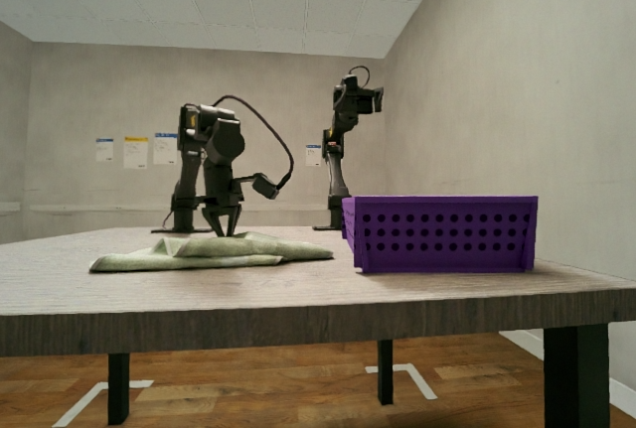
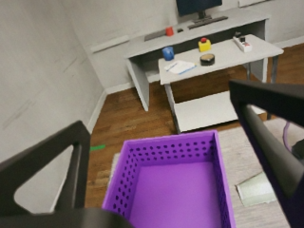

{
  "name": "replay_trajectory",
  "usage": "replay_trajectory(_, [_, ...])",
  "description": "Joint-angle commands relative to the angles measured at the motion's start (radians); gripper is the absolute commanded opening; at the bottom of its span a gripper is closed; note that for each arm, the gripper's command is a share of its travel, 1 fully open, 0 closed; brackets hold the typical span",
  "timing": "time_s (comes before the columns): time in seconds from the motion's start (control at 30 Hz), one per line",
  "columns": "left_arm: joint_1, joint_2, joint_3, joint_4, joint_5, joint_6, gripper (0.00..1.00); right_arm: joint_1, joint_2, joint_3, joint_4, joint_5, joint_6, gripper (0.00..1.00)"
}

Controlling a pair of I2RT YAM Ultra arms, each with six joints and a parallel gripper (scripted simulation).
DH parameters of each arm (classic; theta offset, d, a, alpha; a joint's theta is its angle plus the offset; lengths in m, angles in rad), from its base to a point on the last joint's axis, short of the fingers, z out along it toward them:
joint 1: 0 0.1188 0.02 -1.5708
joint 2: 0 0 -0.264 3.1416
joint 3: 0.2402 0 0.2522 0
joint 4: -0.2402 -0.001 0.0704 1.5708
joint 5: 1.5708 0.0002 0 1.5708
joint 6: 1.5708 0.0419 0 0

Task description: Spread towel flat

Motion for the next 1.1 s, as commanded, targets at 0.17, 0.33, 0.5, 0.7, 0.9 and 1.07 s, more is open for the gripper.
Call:
replay_trajectory(0.17, [0.000, -0.002, 0.005, 0.005, 0.000, 0.000, 1.00, 0.001, -0.053, -0.046, 0.018, -0.015, 0.007, 0.00])
replay_trajectory(0.33, [0.000, -0.002, 0.005, 0.005, 0.000, 0.000, 1.00, 0.011, -0.087, -0.106, 0.045, -0.015, 0.011, 0.00])
replay_trajectory(0.5, [0.000, -0.002, 0.005, 0.005, 0.000, 0.000, 1.00, 0.019, -0.165, -0.245, 0.098, -0.015, 0.017, 0.00])
replay_trajectory(0.7, [0.000, -0.002, 0.005, 0.005, 0.000, 0.000, 1.00, 0.028, -0.259, -0.404, 0.162, -0.014, 0.026, 0.00])
replay_trajectory(0.9, [0.000, -0.002, 0.005, 0.005, 0.000, 0.000, 1.00, 0.034, -0.314, -0.492, 0.203, -0.013, 0.032, 0.00])
replay_trajectory(1.07, [0.000, -0.002, 0.005, 0.005, 0.000, 0.000, 1.00, 0.045, -0.397, -0.627, 0.250, -0.010, 0.043, 0.00])
